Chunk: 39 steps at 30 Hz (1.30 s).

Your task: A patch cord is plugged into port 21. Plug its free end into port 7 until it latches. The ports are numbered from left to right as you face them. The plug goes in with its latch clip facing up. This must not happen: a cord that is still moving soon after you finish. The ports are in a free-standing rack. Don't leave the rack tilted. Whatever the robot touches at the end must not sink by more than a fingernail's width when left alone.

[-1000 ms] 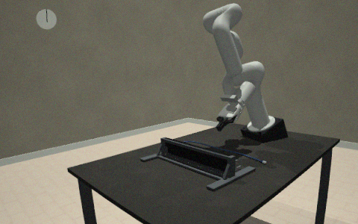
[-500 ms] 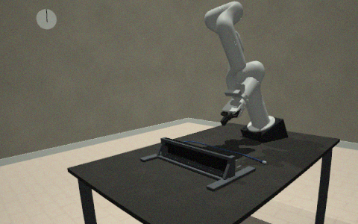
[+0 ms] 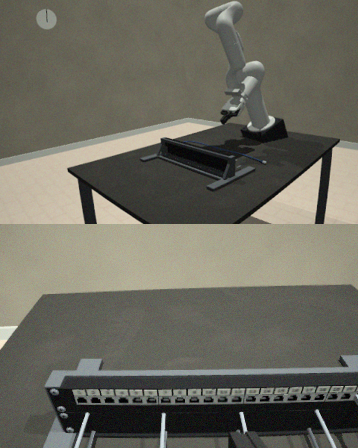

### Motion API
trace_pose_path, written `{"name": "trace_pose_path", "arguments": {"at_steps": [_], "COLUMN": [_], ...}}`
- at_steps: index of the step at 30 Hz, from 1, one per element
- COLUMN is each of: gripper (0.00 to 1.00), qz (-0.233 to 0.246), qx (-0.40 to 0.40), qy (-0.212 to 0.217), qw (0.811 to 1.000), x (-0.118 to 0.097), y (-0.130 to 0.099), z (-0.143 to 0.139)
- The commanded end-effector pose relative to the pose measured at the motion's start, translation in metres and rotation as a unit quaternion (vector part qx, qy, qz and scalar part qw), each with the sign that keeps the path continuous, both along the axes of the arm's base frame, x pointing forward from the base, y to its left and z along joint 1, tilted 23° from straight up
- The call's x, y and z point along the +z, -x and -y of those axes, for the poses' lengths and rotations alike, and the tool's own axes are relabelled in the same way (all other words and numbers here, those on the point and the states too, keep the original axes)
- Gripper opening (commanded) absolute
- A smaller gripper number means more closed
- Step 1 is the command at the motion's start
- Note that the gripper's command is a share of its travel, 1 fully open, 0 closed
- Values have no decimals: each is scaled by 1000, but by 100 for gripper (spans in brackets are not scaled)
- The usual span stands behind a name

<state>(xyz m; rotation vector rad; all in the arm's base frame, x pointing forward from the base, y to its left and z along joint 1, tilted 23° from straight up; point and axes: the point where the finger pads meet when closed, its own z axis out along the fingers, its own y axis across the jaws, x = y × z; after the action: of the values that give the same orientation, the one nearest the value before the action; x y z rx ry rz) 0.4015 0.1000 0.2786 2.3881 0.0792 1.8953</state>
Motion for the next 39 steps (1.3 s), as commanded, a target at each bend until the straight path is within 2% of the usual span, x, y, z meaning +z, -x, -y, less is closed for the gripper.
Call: {"name": "trace_pose_path", "arguments": {"at_steps": [1,15,25,39], "gripper": [0,0,0,0], "qz": [0,0,0,0], "qx": [0,0,0,0], "qy": [0,0,0,0], "qw": [1000,1000,1000,1000], "x": [2,8,10,9], "y": [0,1,1,-5], "z": [10,75,92,93]}}
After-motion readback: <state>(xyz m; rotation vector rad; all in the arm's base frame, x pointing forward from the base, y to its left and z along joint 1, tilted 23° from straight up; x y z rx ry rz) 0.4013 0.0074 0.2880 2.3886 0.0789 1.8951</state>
